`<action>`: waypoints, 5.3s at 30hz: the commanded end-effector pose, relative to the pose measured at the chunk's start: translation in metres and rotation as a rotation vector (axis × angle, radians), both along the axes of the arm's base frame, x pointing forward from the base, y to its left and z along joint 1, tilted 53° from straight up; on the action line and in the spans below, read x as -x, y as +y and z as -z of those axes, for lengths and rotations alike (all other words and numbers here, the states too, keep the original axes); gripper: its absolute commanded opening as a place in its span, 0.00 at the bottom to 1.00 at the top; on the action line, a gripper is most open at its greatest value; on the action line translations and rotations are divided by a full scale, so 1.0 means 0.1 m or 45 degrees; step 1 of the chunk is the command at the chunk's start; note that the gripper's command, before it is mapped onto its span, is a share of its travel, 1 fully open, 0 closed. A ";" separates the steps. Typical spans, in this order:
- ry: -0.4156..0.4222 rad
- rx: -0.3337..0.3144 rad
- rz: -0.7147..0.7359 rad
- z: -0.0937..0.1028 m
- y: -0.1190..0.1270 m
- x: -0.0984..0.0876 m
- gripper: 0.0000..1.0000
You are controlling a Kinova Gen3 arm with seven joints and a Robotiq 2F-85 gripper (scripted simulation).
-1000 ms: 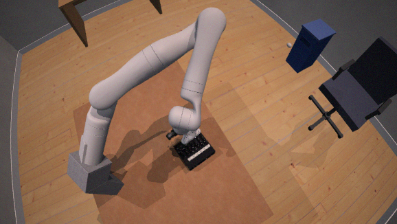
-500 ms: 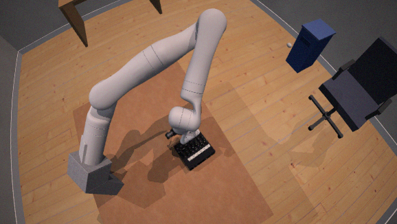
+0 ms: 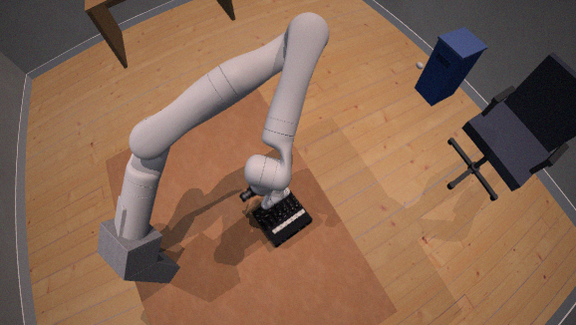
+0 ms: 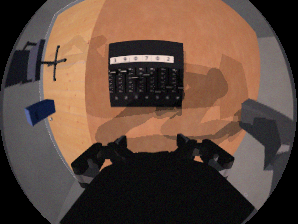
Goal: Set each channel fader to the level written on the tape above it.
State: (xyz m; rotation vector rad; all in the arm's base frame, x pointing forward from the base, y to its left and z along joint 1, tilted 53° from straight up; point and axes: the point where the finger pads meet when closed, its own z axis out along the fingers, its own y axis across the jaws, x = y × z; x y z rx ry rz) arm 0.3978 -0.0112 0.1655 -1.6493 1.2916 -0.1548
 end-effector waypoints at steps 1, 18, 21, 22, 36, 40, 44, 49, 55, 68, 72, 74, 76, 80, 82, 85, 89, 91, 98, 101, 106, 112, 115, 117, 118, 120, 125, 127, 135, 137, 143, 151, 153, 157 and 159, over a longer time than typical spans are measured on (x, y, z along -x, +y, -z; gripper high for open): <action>-0.001 0.000 0.001 0.00 0.00 0.00 1.00; -0.001 0.000 0.001 0.00 0.00 0.00 1.00; -0.001 0.000 0.001 0.00 0.00 0.00 1.00; -0.001 0.000 0.001 0.00 0.00 0.00 1.00; -0.001 0.000 0.001 0.00 0.00 0.00 1.00; -0.001 0.000 0.001 0.00 0.00 0.00 1.00; -0.001 0.001 0.001 0.00 0.00 0.00 1.00; -0.004 0.005 -0.001 0.00 -0.01 0.00 1.00; -0.035 0.044 -0.019 -0.01 -0.04 0.00 1.00; -0.198 0.264 -0.120 -0.03 -0.24 0.01 1.00; -0.286 0.391 -0.179 -0.04 -0.35 0.02 1.00; -0.332 0.461 -0.213 -0.05 -0.41 0.03 1.00; -0.380 0.536 -0.249 -0.06 -0.48 0.04 1.00; -0.428 0.612 -0.287 -0.07 -0.54 0.05 1.00; -0.475 0.691 -0.327 -0.08 -0.61 0.06 1.00; -0.543 0.809 -0.388 -0.10 -0.71 0.07 1.00; -0.625 0.961 -0.470 -0.12 -0.85 0.10 1.00; -0.662 1.033 -0.510 -0.13 -0.91 0.11 1.00; -0.739 1.193 -0.602 -0.16 -1.05 0.15 1.00; -0.775 1.271 -0.649 -0.17 -1.12 0.17 1.00; -0.816 1.366 -0.708 -0.19 -1.20 0.19 1.00; -0.838 1.419 -0.742 -0.20 -1.25 0.20 1.00; -0.843 1.429 -0.749 -0.20 -1.26 0.21 1.00; -0.845 1.435 -0.753 -0.20 -1.26 0.21 1.00; -0.845 1.436 -0.754 -0.20 -1.26 0.21 1.00; -0.846 1.438 -0.754 -0.20 -1.27 0.21 1.00; -0.846 1.438 -0.754 -0.20 -1.27 0.21 1.00; -0.846 1.438 -0.754 -0.20 -1.27 0.21 1.00; -0.846 1.437 -0.754 -0.20 -1.27 0.21 1.00; -0.844 1.435 -0.752 -0.20 -1.27 0.21 1.00; -0.828 1.415 -0.733 -0.20 -1.27 0.19 1.00; -0.788 1.365 -0.684 -0.19 -1.28 0.15 1.00; -0.769 1.340 -0.660 -0.19 -1.28 0.13 1.00; -0.721 1.279 -0.601 -0.18 -1.29 0.08 1.00; -0.693 1.243 -0.567 -0.17 -1.30 0.05 1.00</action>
